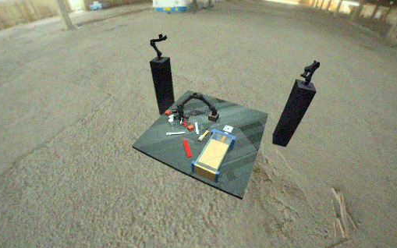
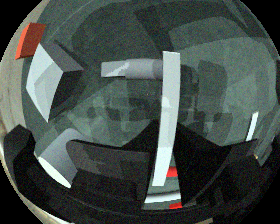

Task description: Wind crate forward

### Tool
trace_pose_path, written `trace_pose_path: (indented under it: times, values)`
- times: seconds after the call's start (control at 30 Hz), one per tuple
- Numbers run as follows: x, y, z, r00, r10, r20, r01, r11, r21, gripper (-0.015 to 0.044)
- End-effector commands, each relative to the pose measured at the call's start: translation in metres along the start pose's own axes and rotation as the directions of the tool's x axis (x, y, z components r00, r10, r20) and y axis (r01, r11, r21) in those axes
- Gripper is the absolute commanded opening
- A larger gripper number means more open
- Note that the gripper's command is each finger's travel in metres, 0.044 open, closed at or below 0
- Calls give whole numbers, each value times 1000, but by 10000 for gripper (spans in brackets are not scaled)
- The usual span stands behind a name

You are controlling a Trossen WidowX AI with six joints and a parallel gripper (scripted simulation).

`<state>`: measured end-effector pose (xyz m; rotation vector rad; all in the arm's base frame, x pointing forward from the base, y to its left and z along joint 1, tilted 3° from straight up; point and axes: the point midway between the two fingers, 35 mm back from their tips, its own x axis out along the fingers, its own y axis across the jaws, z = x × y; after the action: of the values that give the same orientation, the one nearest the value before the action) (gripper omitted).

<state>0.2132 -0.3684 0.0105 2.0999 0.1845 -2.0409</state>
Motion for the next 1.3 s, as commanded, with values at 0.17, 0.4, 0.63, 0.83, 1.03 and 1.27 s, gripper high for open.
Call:
trace_pose_path:
  times: [0.17, 0.4, 0.63, 0.83, 1.03, 1.27]
  values:
    - [-117, 6, -1, 1000, 24, -9, -24, 1000, -1, 0]
    - [-148, -1, 1, 1000, 22, -9, -22, 1000, -1, 0]
    - [-148, -1, 1, 1000, 22, -9, -22, 1000, -1, 0]
    - [-148, -1, 1, 1000, 22, -9, -22, 1000, -1, 0]
    - [-146, -7, -13, 1000, 16, -9, -17, 994, -106, 0]
    - [-149, -27, -56, 999, 28, -29, -37, 901, -432, 0]
